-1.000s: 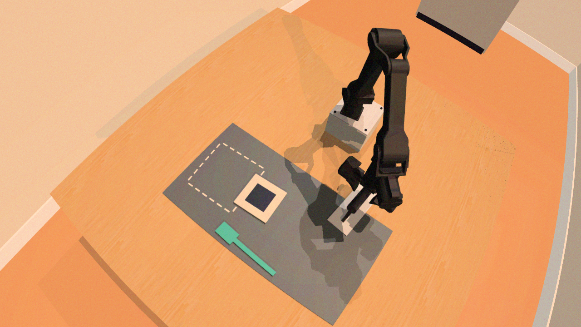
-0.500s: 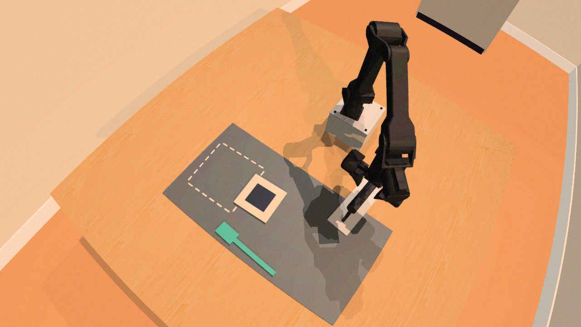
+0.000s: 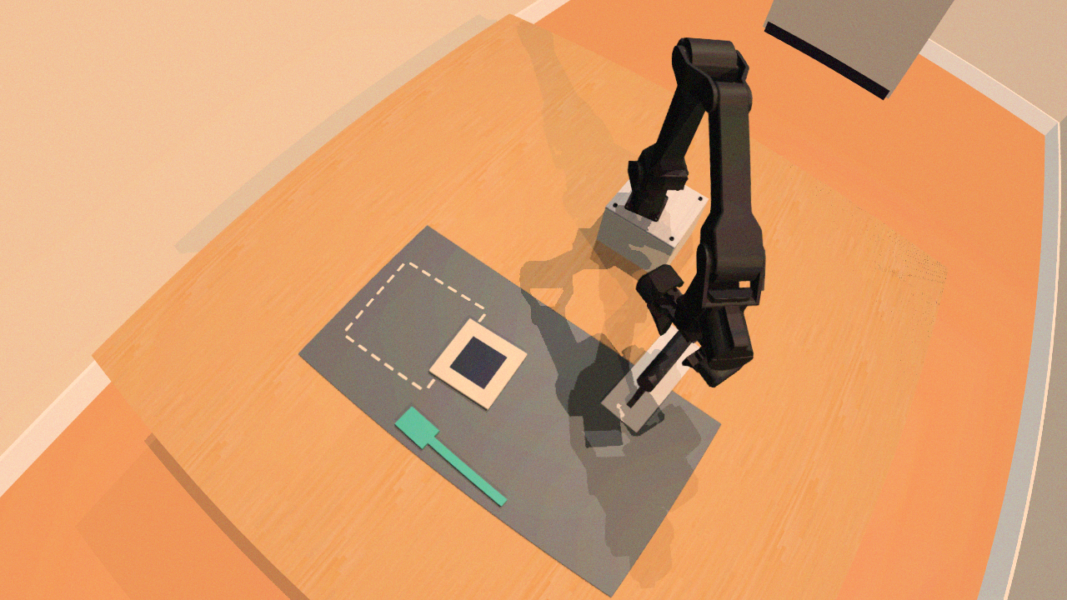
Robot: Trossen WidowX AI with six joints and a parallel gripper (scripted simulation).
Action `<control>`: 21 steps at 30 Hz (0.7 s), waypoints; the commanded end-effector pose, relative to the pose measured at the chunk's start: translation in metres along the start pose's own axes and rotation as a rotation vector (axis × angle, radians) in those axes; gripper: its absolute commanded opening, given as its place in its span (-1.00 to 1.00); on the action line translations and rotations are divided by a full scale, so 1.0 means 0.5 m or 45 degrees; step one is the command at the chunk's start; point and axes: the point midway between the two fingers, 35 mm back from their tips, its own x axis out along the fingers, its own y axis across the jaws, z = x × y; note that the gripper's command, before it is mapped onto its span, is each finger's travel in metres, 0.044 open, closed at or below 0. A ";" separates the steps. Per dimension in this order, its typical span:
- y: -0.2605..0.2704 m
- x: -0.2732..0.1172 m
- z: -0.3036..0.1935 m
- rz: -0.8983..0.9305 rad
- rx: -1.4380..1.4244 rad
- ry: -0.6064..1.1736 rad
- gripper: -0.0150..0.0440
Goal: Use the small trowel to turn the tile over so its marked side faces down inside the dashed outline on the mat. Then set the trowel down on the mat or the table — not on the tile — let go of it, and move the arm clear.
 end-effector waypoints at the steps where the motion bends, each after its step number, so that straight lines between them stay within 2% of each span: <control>1: 0.001 -0.001 0.000 0.002 0.175 0.002 0.42; 21: 0.001 -0.001 0.000 0.000 1.060 0.003 0.42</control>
